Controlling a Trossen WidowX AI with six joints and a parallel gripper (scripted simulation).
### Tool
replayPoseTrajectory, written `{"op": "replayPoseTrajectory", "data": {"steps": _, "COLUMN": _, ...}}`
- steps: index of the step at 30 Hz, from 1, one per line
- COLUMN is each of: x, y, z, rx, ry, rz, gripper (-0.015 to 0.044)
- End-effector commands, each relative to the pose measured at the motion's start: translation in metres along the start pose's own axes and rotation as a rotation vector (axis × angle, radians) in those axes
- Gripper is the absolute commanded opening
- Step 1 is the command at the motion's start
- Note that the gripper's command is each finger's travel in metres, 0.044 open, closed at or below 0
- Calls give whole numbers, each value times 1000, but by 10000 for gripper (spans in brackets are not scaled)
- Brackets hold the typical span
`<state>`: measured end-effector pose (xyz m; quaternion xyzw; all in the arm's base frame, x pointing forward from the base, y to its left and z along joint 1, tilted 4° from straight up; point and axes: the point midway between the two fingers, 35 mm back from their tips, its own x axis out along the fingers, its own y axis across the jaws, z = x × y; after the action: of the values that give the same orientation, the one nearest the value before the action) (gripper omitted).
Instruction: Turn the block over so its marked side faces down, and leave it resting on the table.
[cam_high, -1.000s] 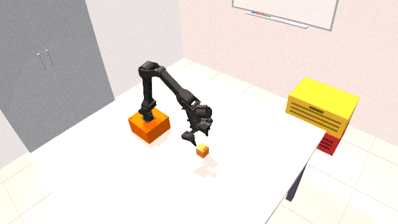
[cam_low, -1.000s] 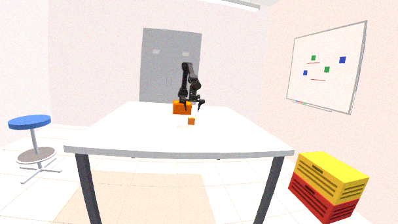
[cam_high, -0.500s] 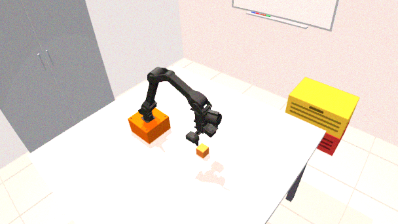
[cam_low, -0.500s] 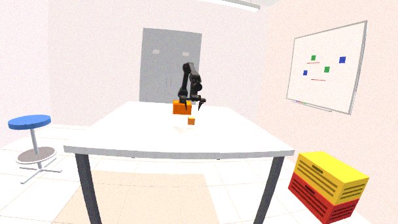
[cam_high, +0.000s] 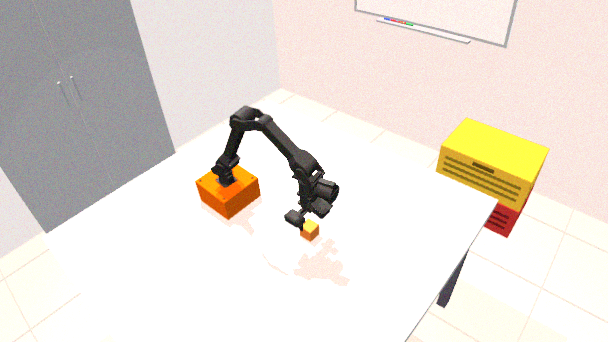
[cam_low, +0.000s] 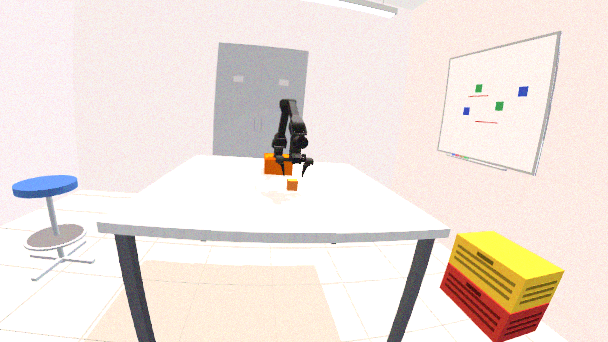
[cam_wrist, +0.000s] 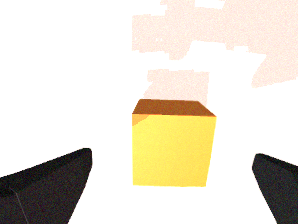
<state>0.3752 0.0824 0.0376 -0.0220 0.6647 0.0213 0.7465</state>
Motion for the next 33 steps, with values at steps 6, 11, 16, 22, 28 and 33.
{"op": "replayPoseTrajectory", "data": {"steps": 6, "x": 17, "y": 0, "z": -3, "rx": -4, "ry": 14, "rz": 3, "gripper": 440}}
{"op": "replayPoseTrajectory", "data": {"steps": 11, "x": 25, "y": 0, "z": -4, "rx": -4, "ry": 14, "rz": 3, "gripper": 440}}
{"op": "replayPoseTrajectory", "data": {"steps": 16, "x": 33, "y": 0, "z": -4, "rx": -4, "ry": 14, "rz": 3, "gripper": 440}}
{"op": "replayPoseTrajectory", "data": {"steps": 22, "x": 38, "y": 0, "z": -4, "rx": -4, "ry": 14, "rz": 3, "gripper": 414}}
{"op": "replayPoseTrajectory", "data": {"steps": 28, "x": 38, "y": 0, "z": -4, "rx": -4, "ry": 14, "rz": 3, "gripper": 256}}
{"op": "replayPoseTrajectory", "data": {"steps": 33, "x": 38, "y": 0, "z": -4, "rx": -4, "ry": 14, "rz": 3, "gripper": 203}}
